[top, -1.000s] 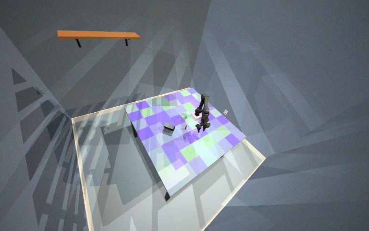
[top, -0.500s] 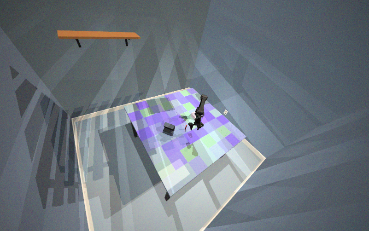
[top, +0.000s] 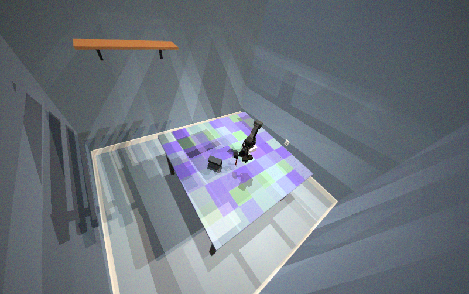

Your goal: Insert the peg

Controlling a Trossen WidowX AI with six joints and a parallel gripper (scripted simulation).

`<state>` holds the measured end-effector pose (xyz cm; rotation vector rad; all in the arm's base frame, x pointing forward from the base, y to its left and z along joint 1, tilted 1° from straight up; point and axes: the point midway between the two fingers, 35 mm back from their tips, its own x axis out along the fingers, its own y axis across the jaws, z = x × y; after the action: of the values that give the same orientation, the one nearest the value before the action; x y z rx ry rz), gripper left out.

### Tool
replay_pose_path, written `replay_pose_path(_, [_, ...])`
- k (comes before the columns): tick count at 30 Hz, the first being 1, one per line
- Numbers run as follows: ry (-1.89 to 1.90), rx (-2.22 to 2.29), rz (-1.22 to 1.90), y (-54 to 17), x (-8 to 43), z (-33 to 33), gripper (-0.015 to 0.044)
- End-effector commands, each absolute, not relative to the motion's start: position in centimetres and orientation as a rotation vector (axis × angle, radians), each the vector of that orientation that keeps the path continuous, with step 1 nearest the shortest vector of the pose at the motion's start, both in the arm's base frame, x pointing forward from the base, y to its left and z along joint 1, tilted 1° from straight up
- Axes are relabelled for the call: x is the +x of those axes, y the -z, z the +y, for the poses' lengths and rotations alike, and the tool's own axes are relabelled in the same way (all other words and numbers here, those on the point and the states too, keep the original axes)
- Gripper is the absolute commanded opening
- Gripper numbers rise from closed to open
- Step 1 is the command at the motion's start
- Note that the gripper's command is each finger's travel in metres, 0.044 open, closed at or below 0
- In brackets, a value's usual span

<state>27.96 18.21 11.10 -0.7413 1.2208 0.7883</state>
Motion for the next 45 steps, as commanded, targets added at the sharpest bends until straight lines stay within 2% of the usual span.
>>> replay_pose_path(1, [-0.721,-0.689,1.299,-10.3,28.0,16.2,0.0440])
replay_pose_path(11, [-0.595,-0.582,1.441,-8.9,27.9,12.2,0.0440])
replay_pose_path(45, [-0.593,-0.580,1.444,-4.3,28.2,12.2,0.0440])
